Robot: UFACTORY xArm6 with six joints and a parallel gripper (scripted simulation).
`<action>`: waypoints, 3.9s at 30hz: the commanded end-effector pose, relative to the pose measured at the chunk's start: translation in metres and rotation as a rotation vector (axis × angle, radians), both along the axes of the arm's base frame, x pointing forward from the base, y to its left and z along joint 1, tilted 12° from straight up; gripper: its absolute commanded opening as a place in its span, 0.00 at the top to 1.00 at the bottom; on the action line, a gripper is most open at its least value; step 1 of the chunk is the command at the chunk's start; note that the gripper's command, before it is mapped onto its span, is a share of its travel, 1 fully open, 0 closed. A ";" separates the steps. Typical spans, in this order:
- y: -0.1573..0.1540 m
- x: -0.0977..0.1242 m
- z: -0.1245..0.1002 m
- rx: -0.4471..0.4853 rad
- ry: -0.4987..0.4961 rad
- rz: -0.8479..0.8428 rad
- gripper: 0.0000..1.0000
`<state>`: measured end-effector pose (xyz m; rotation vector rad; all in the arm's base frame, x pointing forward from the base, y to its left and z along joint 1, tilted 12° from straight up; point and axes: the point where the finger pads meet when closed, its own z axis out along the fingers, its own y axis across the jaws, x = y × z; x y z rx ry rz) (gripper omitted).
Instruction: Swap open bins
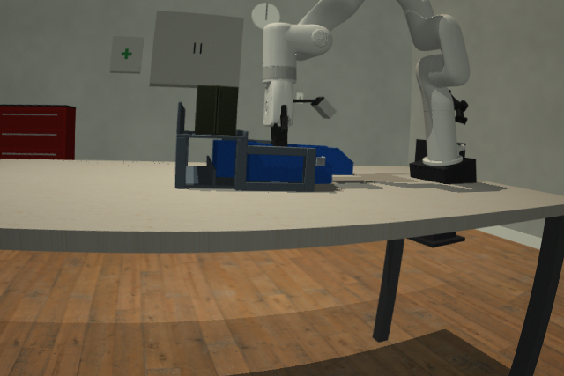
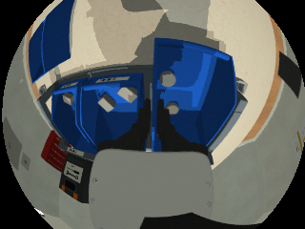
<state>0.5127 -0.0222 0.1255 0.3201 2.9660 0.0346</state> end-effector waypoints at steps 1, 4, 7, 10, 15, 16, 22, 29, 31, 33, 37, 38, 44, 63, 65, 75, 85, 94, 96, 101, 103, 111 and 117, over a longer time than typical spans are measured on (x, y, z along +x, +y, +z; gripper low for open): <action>0.000 0.001 0.002 0.000 -0.005 0.000 0.90; 0.000 0.001 0.003 0.000 -0.005 0.000 0.90; 0.000 0.001 0.003 0.000 -0.005 0.000 0.90; 0.000 0.001 0.005 0.000 -0.005 0.000 0.90; 0.000 0.000 0.008 0.000 -0.005 0.000 0.90; 0.000 0.000 0.009 0.000 -0.005 0.000 0.90; 0.000 -0.001 0.013 0.000 -0.005 0.000 0.90; 0.000 -0.003 0.021 0.000 -0.005 0.000 0.90; 0.000 -0.003 0.024 0.000 -0.005 0.000 0.90; 0.000 -0.004 0.027 0.000 -0.005 0.000 0.90; 0.000 -0.005 0.031 0.000 -0.005 0.000 0.90; 0.000 -0.005 0.032 0.000 -0.005 0.000 0.90; 0.000 -0.007 0.043 0.000 -0.005 0.000 0.90; 0.000 -0.014 0.073 0.000 -0.005 0.000 0.90; 0.000 -0.014 0.076 0.000 -0.005 0.000 0.90; 0.000 -0.017 0.087 0.000 -0.005 0.000 0.90; 0.000 -0.019 0.096 0.000 -0.005 0.000 0.90; 0.001 -0.019 0.099 0.000 -0.005 0.000 0.90; 0.001 -0.019 0.099 0.000 -0.005 0.000 0.90; 0.001 -0.019 0.100 0.000 -0.005 0.000 0.90; 0.001 -0.019 0.100 0.000 -0.005 0.000 0.90; 0.001 -0.019 0.100 0.000 -0.005 0.000 1.00; 0.001 -0.019 0.100 0.000 -0.005 0.000 1.00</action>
